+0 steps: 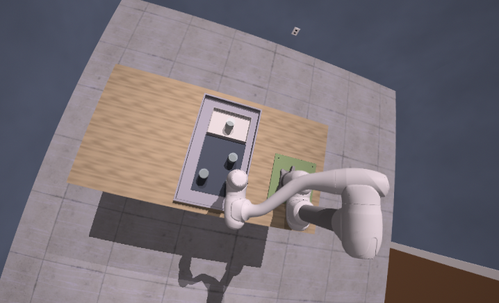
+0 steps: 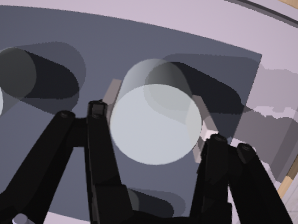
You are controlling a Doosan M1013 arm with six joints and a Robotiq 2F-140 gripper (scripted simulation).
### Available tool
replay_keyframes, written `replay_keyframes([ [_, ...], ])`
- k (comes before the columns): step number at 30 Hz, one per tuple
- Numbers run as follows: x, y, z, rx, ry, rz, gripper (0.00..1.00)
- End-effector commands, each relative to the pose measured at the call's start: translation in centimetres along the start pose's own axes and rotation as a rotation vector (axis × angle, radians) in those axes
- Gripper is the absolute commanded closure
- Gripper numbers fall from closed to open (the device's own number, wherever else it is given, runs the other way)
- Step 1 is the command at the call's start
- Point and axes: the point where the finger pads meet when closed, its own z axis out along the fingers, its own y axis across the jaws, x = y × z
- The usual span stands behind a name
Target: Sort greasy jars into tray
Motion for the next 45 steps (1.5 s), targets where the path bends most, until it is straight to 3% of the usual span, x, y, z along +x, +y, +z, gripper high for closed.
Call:
replay_keyframes([
  [1,-0.4,0.1,-1.7,0.0,-0.006,0.005,1.0],
  [36,-0.3,0.1,-9.8,0.0,-0.006,0.005,1.0],
  [45,-0.7,-0.8,-10.4,0.0,-0.006,0.005,1.0],
])
